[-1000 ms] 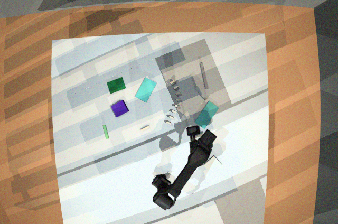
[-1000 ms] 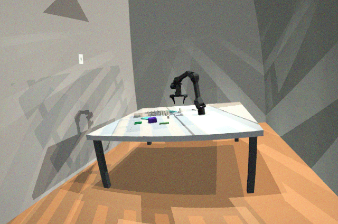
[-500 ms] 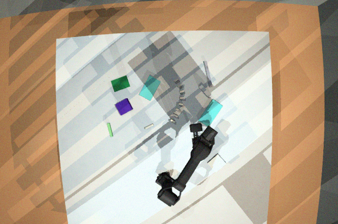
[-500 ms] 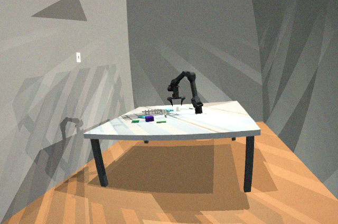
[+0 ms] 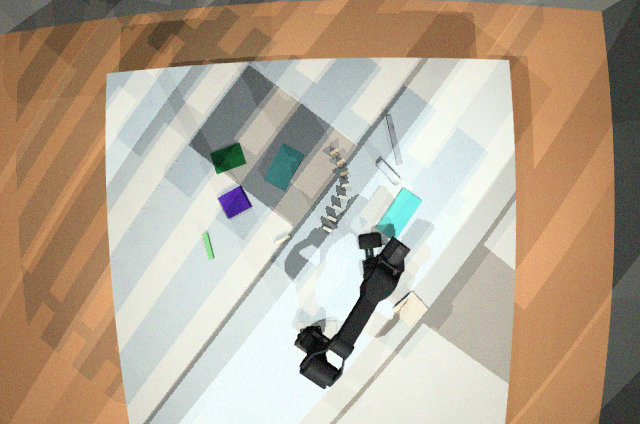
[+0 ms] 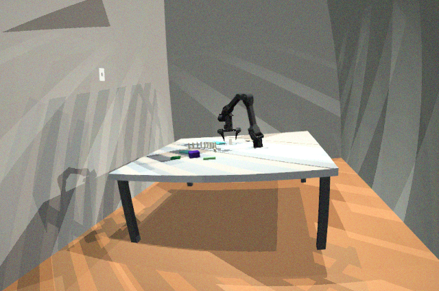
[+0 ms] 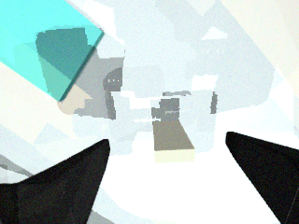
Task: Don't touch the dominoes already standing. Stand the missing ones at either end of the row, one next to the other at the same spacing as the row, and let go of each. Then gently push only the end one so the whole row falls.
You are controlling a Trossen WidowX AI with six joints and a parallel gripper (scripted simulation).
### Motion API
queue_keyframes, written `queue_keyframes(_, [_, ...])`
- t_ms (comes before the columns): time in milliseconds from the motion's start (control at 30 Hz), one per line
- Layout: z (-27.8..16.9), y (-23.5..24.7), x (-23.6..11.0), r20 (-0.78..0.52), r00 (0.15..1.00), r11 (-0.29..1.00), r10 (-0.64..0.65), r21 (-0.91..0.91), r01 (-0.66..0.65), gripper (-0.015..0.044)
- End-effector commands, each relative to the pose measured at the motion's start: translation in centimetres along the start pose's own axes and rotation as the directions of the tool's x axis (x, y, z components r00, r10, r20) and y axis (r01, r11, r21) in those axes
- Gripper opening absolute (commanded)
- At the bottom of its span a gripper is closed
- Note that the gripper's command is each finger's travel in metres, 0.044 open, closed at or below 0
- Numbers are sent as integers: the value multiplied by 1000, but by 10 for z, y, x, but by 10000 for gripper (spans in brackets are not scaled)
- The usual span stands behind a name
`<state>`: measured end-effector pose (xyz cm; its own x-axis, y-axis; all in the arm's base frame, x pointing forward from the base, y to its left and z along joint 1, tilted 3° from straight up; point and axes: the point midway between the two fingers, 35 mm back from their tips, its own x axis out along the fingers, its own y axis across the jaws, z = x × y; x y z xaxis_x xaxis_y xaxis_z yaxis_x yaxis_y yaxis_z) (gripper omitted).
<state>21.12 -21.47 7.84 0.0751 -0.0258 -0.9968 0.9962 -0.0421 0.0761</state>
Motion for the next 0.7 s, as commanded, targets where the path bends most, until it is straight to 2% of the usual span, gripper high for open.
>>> queue_keyframes(0, [-1,-2,7,-4,1000,1000,-11,5,11,440])
queue_keyframes(433, [-1,-2,7,-4,1000,1000,-11,5,11,107])
queue_keyframes(667, [-1,-2,7,-4,1000,1000,-11,5,11,107])
